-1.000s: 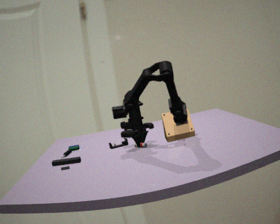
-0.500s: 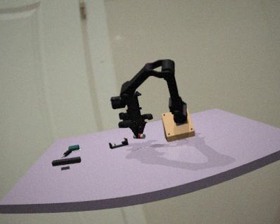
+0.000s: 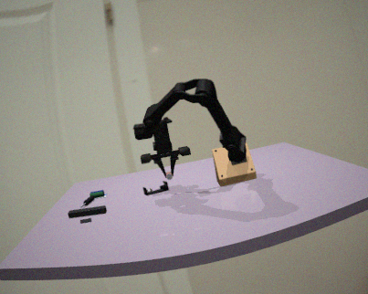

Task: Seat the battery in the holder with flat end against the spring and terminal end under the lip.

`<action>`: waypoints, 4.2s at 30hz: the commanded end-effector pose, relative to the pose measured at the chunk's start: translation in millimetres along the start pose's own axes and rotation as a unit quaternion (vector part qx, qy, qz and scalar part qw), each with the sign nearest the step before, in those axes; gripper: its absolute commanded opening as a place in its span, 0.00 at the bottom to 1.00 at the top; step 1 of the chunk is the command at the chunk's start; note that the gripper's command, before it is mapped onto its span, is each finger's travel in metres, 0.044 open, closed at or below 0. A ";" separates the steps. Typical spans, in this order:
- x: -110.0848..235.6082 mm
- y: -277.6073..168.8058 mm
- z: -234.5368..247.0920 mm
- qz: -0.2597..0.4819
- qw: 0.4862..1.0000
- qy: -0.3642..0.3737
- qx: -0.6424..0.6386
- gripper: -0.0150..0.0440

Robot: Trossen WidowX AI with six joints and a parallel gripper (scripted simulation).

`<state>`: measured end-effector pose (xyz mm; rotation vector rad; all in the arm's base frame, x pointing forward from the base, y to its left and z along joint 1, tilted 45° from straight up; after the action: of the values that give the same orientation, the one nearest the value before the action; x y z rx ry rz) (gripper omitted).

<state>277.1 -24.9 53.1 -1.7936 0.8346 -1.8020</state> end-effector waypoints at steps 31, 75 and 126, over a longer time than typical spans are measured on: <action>6.1 72.3 70.0 -0.021 0.812 -0.010 -0.584 0.39; -43.2 66.2 82.3 -0.197 0.792 -0.113 -0.567 0.39; -51.0 55.0 104.1 -0.225 0.785 -0.133 -0.561 0.39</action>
<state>372.7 -41.2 -25.6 -3.1239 1.6686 -1.1994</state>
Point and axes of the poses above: the point midway between the two fingers, 35 mm back from their tips, its own x axis back along the fingers, its own z axis across the jaws, y = z × x, the point moved 3 cm from there along x, back along the fingers, and after that the axes turned 7 degrees about -x, right-handed, at the moved point
